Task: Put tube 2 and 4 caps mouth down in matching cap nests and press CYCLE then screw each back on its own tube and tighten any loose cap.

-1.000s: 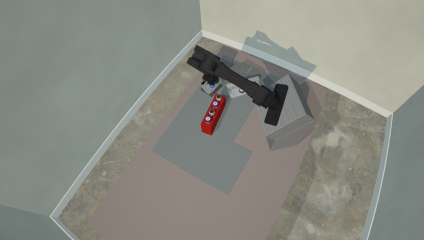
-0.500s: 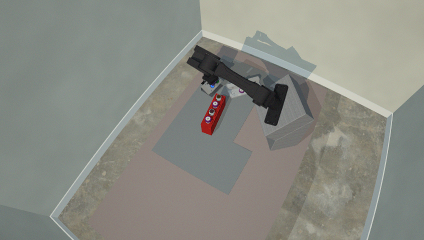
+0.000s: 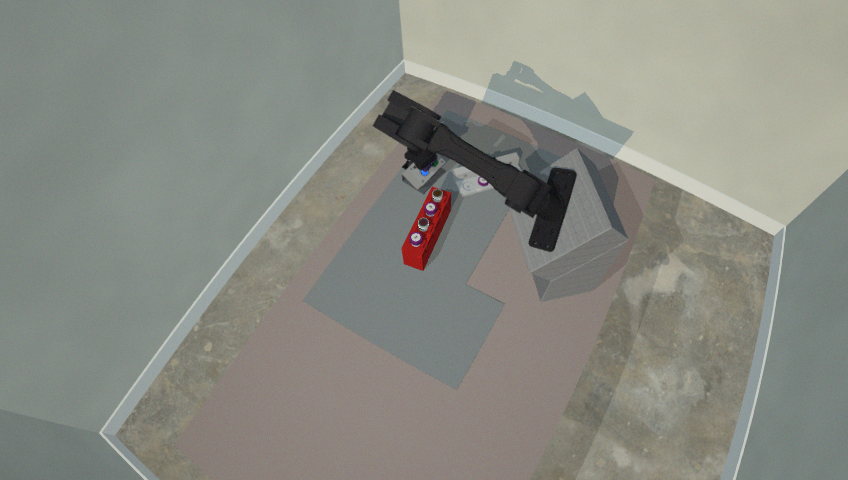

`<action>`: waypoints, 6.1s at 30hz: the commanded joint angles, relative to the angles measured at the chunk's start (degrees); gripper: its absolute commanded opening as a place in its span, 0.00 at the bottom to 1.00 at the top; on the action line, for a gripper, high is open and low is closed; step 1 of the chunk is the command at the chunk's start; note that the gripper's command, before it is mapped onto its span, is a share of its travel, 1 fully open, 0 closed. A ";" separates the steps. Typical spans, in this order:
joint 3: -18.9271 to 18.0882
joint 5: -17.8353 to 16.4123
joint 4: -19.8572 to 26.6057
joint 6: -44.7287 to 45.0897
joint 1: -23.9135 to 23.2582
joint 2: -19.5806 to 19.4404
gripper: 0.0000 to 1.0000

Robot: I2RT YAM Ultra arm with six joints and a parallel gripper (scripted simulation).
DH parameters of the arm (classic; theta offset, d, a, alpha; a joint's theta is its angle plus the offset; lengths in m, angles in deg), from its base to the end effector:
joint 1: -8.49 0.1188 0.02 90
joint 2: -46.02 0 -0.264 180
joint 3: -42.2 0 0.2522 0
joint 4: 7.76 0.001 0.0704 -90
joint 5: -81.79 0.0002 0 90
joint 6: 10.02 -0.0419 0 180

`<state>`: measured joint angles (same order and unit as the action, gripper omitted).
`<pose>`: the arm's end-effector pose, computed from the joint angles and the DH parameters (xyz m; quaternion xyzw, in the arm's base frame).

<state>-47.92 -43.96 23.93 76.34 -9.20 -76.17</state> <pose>0.4082 -0.1035 0.1146 0.1031 0.9238 0.2703 0.2510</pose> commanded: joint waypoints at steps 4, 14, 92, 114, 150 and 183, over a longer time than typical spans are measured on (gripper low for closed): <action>-0.25 0.27 -0.07 -0.04 -0.21 0.21 0.00; -0.25 0.27 -0.07 -0.04 -0.21 0.21 0.00; 4.62 -6.65 -3.75 -0.56 -22.93 -16.46 1.00; 4.61 -6.65 -3.75 -0.56 -22.93 -16.47 1.00; 4.61 -6.65 -3.75 -0.56 -22.93 -16.47 1.00; 21.28 -7.20 4.83 6.52 -28.10 3.94 0.47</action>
<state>-26.59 -51.11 28.68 82.59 -36.33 -72.65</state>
